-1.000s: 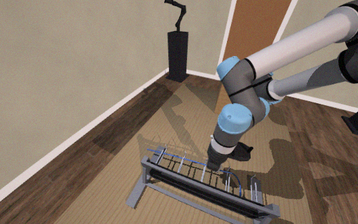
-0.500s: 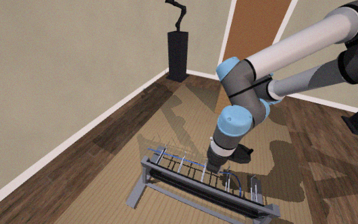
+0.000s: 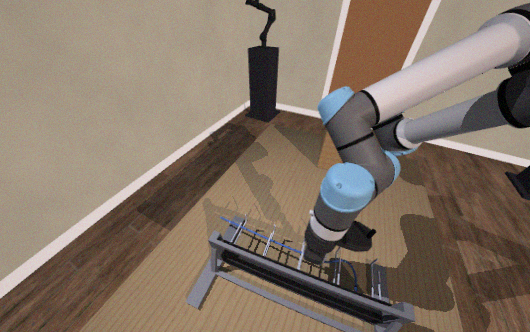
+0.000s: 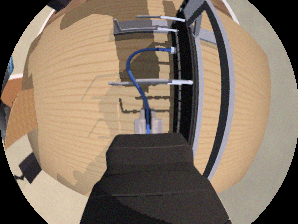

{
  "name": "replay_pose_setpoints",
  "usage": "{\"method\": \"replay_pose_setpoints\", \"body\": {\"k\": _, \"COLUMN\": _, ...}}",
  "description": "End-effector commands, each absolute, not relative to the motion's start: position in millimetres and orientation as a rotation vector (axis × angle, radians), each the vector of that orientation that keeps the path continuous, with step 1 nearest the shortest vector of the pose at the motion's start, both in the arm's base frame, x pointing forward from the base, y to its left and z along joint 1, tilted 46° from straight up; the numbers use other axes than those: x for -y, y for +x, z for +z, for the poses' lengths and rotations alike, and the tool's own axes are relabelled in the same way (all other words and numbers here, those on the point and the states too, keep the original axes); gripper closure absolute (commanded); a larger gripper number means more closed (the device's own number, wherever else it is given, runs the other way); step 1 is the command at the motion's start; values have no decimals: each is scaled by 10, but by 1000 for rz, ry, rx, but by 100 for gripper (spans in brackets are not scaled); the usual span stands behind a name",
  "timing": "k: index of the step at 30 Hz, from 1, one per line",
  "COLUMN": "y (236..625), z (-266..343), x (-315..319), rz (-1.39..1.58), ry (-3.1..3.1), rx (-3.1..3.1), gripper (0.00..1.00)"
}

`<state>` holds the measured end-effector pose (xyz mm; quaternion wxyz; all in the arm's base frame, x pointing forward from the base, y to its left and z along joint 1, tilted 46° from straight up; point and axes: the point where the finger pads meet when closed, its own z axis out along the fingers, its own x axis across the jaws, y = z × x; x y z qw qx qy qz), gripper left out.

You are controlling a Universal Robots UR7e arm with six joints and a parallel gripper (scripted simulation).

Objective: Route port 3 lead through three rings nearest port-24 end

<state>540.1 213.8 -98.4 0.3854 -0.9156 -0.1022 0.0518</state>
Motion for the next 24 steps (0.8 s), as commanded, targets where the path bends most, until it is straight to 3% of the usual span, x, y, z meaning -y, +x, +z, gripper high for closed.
{"method": "replay_pose_setpoints", "body": {"k": 1, "y": 5456, "z": -978, "x": -2147, "rz": 129, "ry": -2332, "rx": 260, "gripper": 100}}
{"method": "replay_pose_setpoints", "body": {"k": 24, "y": 5524, "z": -979, "x": -2163, "rz": 129, "ry": -2332, "rx": 260, "gripper": 100}}
